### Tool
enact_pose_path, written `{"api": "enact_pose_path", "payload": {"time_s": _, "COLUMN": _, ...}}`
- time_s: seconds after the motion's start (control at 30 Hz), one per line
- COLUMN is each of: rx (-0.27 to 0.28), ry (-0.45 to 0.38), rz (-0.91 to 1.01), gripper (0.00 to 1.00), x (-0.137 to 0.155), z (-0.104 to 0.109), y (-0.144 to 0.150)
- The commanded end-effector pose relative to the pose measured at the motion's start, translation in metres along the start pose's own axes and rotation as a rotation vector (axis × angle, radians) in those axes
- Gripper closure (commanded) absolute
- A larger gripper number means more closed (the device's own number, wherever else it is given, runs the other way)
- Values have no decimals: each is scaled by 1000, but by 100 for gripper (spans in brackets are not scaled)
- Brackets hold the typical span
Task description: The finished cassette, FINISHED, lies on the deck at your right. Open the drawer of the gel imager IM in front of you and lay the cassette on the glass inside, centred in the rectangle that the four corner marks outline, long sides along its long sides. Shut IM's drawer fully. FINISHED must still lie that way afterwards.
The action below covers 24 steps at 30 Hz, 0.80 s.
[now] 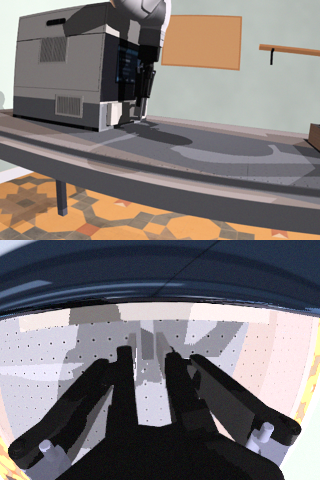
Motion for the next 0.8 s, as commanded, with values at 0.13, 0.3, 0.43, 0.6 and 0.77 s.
{"api": "enact_pose_path", "payload": {"time_s": 0.13, "rx": 0, "ry": 0, "rz": 0, "gripper": 76, "x": 0, "z": 0, "y": 0}}
{"api": "enact_pose_path", "payload": {"time_s": 0.3, "rx": 0, "ry": 0, "rz": 0, "gripper": 76, "x": 0, "z": 0, "y": 0}}
{"api": "enact_pose_path", "payload": {"time_s": 0.43, "rx": 0, "ry": 0, "rz": 0, "gripper": 76, "x": 0, "z": 4, "y": 0}}
{"api": "enact_pose_path", "payload": {"time_s": 0.6, "rx": 0, "ry": 0, "rz": 0, "gripper": 76, "x": 0, "z": 8, "y": 0}}
{"api": "enact_pose_path", "payload": {"time_s": 0.77, "rx": 0, "ry": 0, "rz": 0, "gripper": 76, "x": 0, "z": 15, "y": 0}}
Point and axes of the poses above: the point where the finger pads meet when closed, its own z axis back along the fingers, its own y axis across the jaws, x = y × z, the point moved 9 cm from there along z, back along the fingers, and after that the axes turned 8 degrees about z, right-handed, at the moved point
